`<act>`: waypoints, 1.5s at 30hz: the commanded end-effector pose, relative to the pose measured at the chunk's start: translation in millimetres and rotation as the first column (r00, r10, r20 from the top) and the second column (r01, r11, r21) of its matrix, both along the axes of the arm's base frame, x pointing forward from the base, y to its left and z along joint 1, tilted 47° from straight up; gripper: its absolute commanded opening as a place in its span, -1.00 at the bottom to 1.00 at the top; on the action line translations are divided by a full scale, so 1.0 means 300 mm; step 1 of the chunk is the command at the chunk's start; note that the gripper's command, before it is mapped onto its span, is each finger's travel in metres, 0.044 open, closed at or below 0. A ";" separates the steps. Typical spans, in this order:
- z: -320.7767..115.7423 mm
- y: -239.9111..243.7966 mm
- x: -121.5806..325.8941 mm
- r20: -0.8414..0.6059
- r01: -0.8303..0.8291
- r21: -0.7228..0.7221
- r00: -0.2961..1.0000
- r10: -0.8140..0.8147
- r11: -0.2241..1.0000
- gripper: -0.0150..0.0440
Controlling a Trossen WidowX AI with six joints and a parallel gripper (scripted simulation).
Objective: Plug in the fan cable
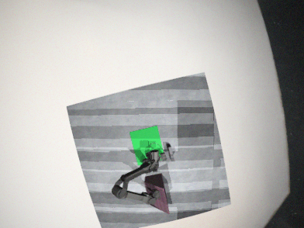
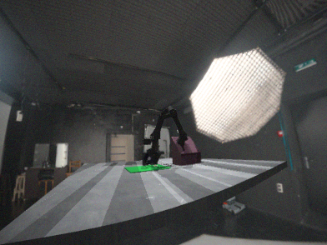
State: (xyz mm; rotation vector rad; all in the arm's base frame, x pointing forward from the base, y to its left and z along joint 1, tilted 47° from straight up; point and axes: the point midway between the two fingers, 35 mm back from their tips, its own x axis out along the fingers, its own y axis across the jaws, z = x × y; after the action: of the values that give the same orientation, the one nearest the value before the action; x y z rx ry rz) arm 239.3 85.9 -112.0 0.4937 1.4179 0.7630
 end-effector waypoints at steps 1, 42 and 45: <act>-0.008 0.008 -0.003 -0.005 0.002 0.004 1.000 -0.002 1.000 -0.49; 0.190 -0.058 -0.279 -0.010 0.002 0.002 1.000 -0.002 1.000 0.39; 0.204 -0.037 -0.371 -0.012 0.002 0.002 1.000 -0.002 1.000 0.39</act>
State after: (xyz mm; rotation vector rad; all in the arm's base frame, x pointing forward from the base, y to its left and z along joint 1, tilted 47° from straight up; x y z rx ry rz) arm 147.0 70.8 -53.1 0.5118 1.4305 0.7608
